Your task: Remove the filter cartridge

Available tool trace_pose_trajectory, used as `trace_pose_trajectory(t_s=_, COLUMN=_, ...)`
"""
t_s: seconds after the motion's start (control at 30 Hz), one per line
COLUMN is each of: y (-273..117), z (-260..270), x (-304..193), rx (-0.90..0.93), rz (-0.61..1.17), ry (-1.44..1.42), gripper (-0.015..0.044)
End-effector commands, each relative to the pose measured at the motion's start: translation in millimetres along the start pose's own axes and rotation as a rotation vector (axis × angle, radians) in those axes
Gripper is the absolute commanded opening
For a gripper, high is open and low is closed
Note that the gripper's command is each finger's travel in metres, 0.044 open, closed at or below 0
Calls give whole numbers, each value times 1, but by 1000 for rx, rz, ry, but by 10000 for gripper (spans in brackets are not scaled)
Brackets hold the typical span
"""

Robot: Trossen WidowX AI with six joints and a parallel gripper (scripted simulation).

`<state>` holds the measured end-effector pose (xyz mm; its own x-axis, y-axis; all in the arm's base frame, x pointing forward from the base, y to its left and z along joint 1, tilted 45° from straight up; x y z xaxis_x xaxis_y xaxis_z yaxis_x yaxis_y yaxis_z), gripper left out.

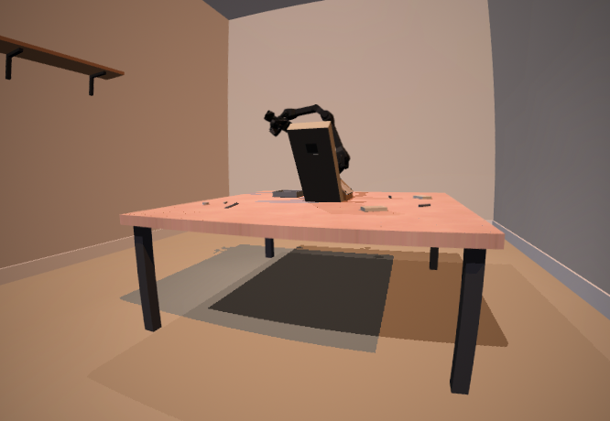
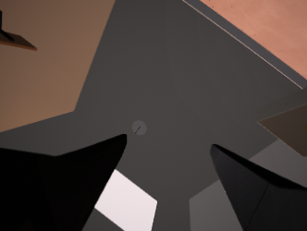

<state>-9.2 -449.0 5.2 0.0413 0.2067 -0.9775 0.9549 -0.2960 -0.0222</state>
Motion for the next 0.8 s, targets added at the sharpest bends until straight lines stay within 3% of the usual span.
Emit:
trace_pose_trajectory(t_s=0.0, y=1, z=0, x=0, rx=-3, rz=-6, ry=-16, gripper=374)
trace_pose_trajectory(t_s=0.1, y=19, z=-13, x=-8, rx=-69, rz=-71, ry=-201, gripper=295)
trace_pose_trajectory(t_s=0.37, y=101, z=-108, x=-60, rx=-346, rz=-146, ry=-713, gripper=97)
trace_pose_trajectory(t_s=0.57, y=138, z=-194, x=-80, rx=-545, rz=-129, ry=-1107, gripper=97)
trace_pose_trajectory(t_s=0.77, y=150, z=-282, x=-84, rx=-719, rz=-47, ry=-1502, gripper=97)
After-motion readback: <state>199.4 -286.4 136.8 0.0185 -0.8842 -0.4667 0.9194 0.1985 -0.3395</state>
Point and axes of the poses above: the point midway between the two fingers, 35 mm back from their tips, its own y axis out along the fingers, its own z axis across the jaws, x = y × z, the point moved 2 cm from there along -y, back along the fingers
